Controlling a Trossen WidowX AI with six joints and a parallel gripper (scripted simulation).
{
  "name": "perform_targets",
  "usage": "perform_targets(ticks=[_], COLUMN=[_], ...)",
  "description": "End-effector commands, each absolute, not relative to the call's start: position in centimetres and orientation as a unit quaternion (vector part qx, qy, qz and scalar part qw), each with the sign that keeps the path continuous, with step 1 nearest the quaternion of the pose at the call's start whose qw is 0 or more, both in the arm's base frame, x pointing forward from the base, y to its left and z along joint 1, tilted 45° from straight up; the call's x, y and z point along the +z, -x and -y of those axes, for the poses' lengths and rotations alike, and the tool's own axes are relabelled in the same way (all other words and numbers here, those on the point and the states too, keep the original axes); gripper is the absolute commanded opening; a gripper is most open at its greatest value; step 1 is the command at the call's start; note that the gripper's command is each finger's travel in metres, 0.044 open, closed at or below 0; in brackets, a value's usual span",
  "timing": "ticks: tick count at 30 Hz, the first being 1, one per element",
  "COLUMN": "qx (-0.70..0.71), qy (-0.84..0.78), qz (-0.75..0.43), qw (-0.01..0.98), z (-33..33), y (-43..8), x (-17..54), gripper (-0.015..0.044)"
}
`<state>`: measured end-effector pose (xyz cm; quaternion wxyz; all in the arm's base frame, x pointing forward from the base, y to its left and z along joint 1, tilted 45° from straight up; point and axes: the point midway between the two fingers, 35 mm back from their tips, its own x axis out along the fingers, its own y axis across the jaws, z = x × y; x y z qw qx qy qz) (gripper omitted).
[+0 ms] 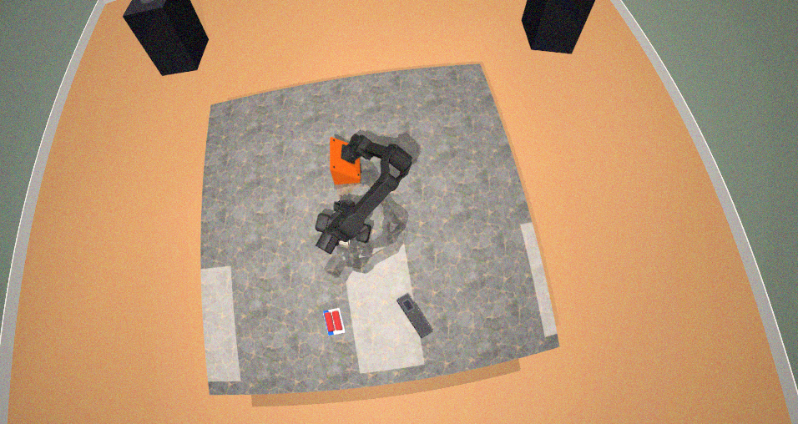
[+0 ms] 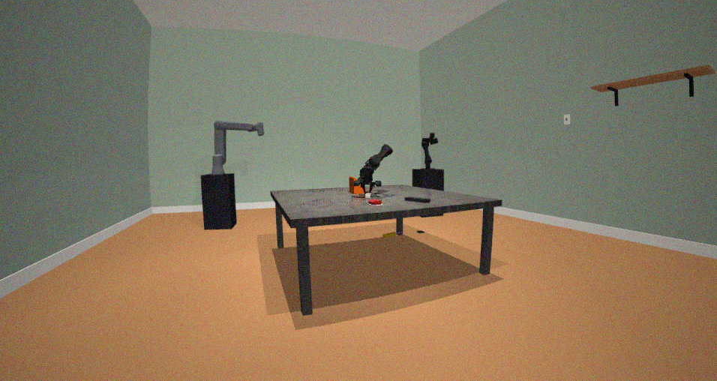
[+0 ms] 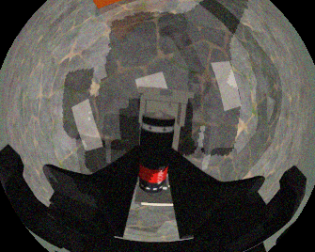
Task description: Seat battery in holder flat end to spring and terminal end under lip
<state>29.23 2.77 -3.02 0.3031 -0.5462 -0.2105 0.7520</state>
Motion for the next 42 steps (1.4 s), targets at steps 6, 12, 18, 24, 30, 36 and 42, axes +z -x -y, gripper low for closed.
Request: perform_targets(ticks=[6,12,18,24,30,36,42], qx=[0.737,0.73,0.725,0.724,0.722,0.721,0.72], qy=[0.566,0.575,0.583,0.585,0.587,0.59,0.592], qz=[0.206,0.201,0.197,0.196,0.194,0.193,0.191], qw=[0.308,0.309,0.309,0.309,0.309,0.309,0.308], z=[-3.0,-3.0,-3.1,-3.2,-3.2,-3.3,-3.4], y=[-29.4,-29.3,-29.2,-28.9,-28.6,-28.2,-27.9], x=[-3.0,-3.0,-2.9,-2.9,-2.8,-2.7,-2.7], gripper=[0.008,0.008,0.008,0.008,0.008,0.008,0.008])
